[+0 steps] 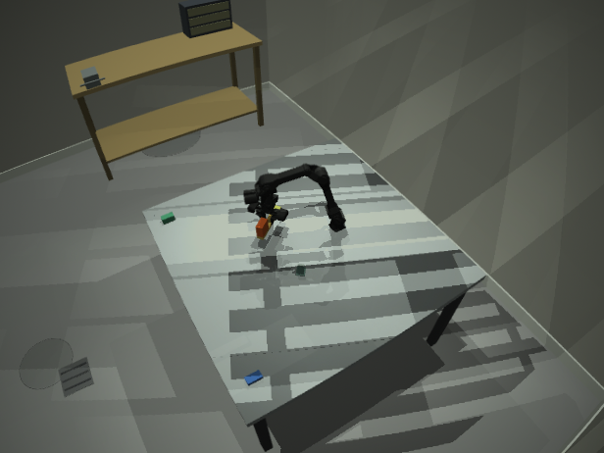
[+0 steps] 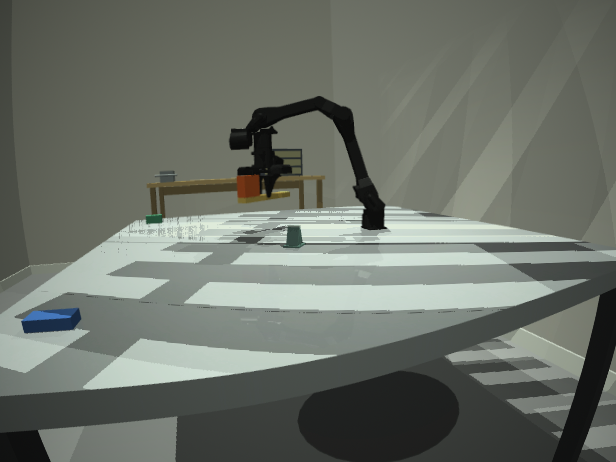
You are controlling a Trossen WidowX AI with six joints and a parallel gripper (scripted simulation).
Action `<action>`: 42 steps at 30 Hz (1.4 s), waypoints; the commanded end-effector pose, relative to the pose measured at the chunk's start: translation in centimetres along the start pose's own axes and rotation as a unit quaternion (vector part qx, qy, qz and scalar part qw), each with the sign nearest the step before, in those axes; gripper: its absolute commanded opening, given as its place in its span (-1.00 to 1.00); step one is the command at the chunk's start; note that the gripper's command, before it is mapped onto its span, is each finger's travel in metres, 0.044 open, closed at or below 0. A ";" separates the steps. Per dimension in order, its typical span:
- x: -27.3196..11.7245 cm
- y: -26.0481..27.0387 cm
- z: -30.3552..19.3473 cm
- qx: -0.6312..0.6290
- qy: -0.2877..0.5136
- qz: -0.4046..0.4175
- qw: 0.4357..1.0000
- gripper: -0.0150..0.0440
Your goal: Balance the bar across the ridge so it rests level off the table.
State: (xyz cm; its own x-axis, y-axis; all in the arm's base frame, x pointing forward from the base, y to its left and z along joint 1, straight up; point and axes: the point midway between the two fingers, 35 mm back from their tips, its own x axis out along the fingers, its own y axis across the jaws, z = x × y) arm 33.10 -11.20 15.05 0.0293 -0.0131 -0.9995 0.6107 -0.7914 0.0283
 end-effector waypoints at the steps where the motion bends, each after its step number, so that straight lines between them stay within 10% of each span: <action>1: -0.2 -1.0 -0.9 -0.004 0.002 0.000 1.000 -0.49; 42: -0.6 -14.6 -9.4 -0.092 0.007 -0.006 0.996 -0.49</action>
State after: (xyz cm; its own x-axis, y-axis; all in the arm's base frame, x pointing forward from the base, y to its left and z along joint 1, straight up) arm 31.89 5.34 15.18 0.0241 0.0009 -0.9997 0.7428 -0.6693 0.0173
